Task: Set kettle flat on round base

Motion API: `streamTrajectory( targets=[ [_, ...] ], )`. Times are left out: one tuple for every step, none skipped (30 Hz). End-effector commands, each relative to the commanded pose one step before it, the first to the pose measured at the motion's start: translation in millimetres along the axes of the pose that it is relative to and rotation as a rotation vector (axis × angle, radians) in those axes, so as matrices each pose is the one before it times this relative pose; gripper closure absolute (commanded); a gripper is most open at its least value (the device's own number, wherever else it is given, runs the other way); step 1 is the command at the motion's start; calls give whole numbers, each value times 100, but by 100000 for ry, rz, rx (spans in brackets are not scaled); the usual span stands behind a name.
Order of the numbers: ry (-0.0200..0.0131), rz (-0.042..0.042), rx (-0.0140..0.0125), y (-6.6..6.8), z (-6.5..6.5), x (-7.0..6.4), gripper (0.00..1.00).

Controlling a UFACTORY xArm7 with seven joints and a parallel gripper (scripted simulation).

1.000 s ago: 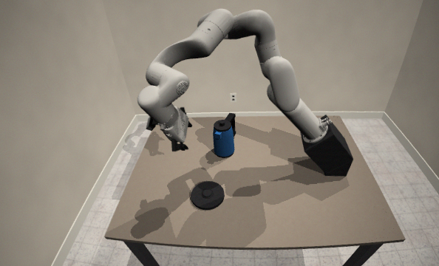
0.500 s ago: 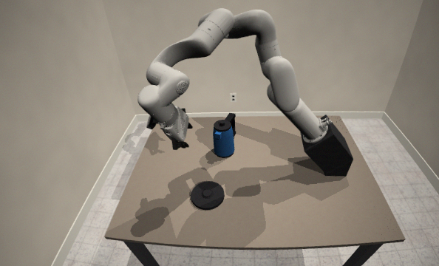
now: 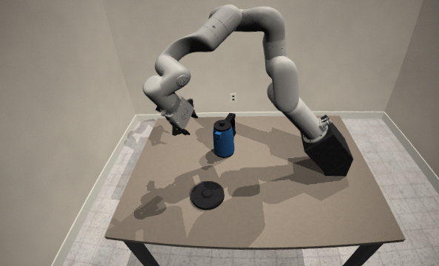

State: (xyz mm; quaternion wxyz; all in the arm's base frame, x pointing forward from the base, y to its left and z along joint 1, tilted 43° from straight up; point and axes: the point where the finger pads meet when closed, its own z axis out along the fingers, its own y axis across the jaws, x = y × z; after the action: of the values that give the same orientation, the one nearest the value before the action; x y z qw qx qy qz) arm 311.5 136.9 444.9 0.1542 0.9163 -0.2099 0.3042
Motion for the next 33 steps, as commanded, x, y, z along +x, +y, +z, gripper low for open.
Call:
streamTrajectory(
  targets=[
    [-2688, 14746, 1192, 3368, 1733, 1412, 19],
    [-761, 3357, 213, 724, 393, 328, 19],
    [-759, 3319, 248, 706, 379, 328, 19],
    [-767, 3324, 285, 698, 370, 331, 19],
    [-783, 3362, 326, 696, 365, 338, 19],
    [-801, 3405, 369, 694, 360, 345, 19],
    [-818, 3438, 412, 690, 353, 350, 19],
    [0, 0, 0, 0, 0, 0, 19],
    [0, 0, 0, 0, 0, 0, 19],
    [-1247, 5159, 692, 1019, 514, 520, 19],
    [-1291, 5231, 794, 1007, 498, 531, 19],
    [-1132, 4493, 756, 842, 409, 462, 19],
    [-613, 2395, 431, 438, 210, 252, 19],
    [-807, 3108, 588, 561, 266, 325, 19],
    [-940, 3559, 714, 631, 296, 371, 19],
    [-969, 3597, 766, 624, 288, 374, 19],
    [-951, 3462, 779, 588, 268, 360, 19],
    [-945, 3371, 798, 559, 251, 350, 19],
    [-960, 3353, 833, 544, 241, 347, 19],
    [-982, 3355, 872, 532, 233, 345, 19],
    [-1002, 3345, 909, 517, 224, 342, 19],
    [-1019, 3322, 941, 501, 214, 337, 19],
    [-1036, 3298, 973, 485, 204, 331, 19],
    [-1055, 3276, 1004, 469, 195, 325, 19],
    [0, 0, 0, 0, 0, 0, 19],
    [0, 0, 0, 0, 0, 0, 19],
    [-1568, 4719, 1513, 656, 270, 456, 19],
    [-1571, 4553, 1534, 607, 245, 431, 19],
    [-1529, 4266, 1504, 545, 217, 395, 19],
    [-838, 2271, 827, 279, 109, 209, 19],
    [-1087, 2878, 1075, 346, 134, 259, 19],
    [-1252, 3222, 1238, 375, 144, 282, 19],
    [-1289, 3217, 1273, 361, 137, 274, 19]
  ],
)
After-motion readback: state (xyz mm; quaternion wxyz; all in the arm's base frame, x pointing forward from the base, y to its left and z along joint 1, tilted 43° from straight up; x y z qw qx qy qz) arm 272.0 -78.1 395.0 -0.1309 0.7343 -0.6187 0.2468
